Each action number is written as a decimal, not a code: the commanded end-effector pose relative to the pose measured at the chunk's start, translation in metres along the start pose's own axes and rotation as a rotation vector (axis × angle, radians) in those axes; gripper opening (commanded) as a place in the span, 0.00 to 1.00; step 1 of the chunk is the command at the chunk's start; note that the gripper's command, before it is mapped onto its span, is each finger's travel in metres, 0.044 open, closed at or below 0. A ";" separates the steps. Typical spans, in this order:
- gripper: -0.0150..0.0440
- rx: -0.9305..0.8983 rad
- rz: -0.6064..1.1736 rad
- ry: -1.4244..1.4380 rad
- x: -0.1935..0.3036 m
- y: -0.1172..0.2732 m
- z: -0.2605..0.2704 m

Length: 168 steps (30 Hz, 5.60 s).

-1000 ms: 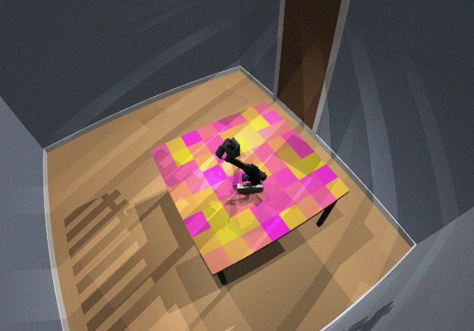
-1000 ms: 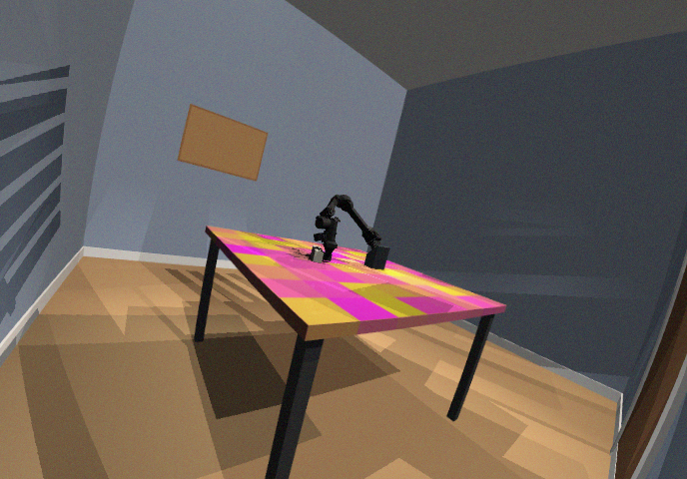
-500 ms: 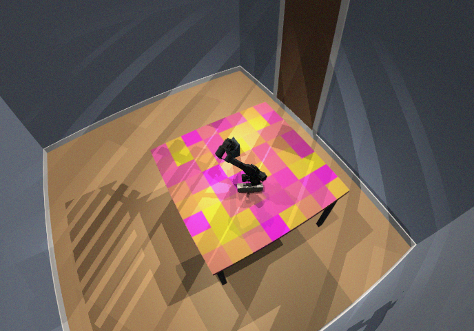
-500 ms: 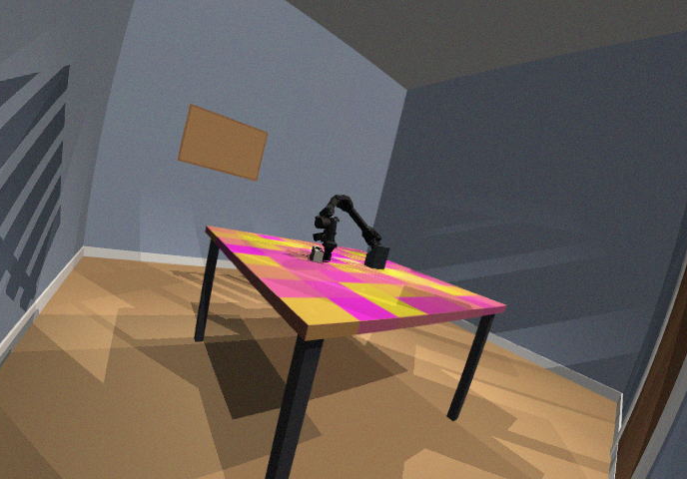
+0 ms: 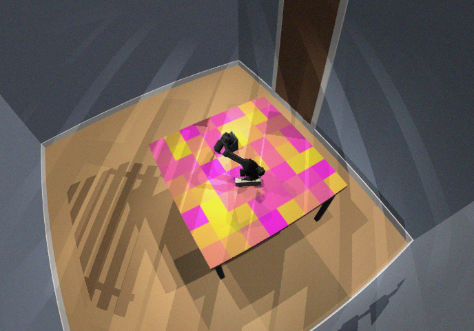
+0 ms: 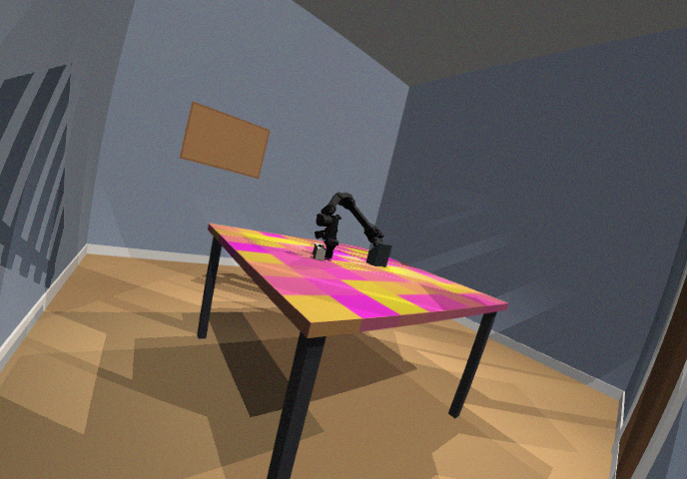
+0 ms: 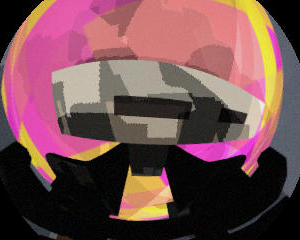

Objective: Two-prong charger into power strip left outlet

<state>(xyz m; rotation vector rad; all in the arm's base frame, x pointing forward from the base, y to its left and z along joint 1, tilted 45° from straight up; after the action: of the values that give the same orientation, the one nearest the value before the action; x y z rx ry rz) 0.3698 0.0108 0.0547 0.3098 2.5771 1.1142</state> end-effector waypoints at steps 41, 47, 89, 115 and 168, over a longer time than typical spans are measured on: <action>0.25 -0.003 -0.020 -0.022 -0.003 0.000 -0.001; 0.25 -0.003 -0.020 -0.022 -0.004 0.001 -0.001; 0.25 -0.002 0.001 -0.007 -0.001 0.001 -0.001; 1.00 -0.002 0.000 -0.007 -0.001 0.001 -0.001; 1.00 -0.004 -0.017 -0.020 0.031 -0.001 0.005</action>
<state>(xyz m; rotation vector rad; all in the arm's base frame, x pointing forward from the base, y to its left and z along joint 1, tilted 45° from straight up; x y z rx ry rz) 0.3465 0.0222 0.0454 0.2919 2.5634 1.1039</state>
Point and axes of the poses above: the point midway between the two fingers, 35 mm back from their tips, its own y axis back along the fingers, its own z axis across the jaws, x = y × z, the point moved 10 cm from there along y, back along the fingers, and after that the axes turned 6 degrees about y, right-handed, at the moved point
